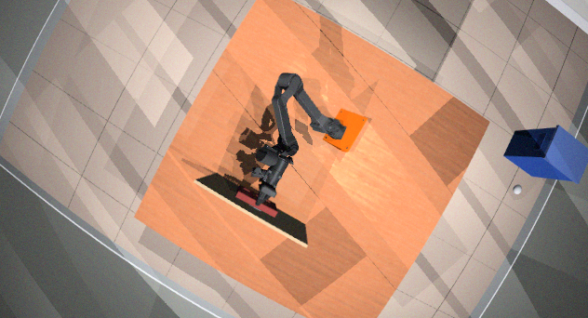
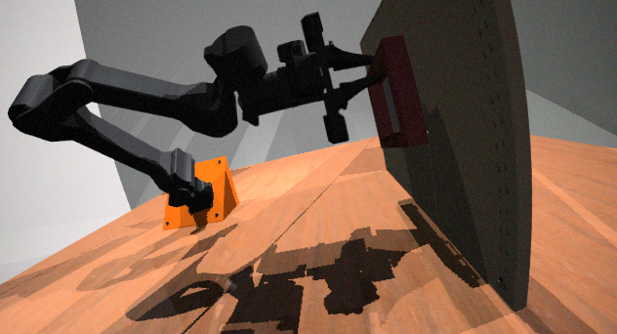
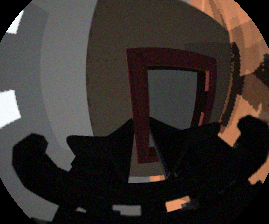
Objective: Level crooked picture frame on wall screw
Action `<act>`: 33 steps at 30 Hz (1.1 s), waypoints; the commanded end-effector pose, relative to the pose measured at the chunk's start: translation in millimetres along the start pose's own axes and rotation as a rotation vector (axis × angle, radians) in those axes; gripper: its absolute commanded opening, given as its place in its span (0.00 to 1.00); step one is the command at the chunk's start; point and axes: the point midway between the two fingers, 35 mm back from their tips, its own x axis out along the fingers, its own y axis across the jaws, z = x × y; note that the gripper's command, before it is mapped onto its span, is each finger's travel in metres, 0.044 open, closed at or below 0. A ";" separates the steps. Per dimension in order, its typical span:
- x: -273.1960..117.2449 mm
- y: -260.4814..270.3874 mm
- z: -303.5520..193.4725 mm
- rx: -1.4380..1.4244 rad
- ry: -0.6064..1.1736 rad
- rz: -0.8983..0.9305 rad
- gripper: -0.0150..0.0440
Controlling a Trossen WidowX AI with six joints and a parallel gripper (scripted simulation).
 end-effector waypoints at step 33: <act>0.0 -0.6 0.0 0.099 0.001 0.000 0.25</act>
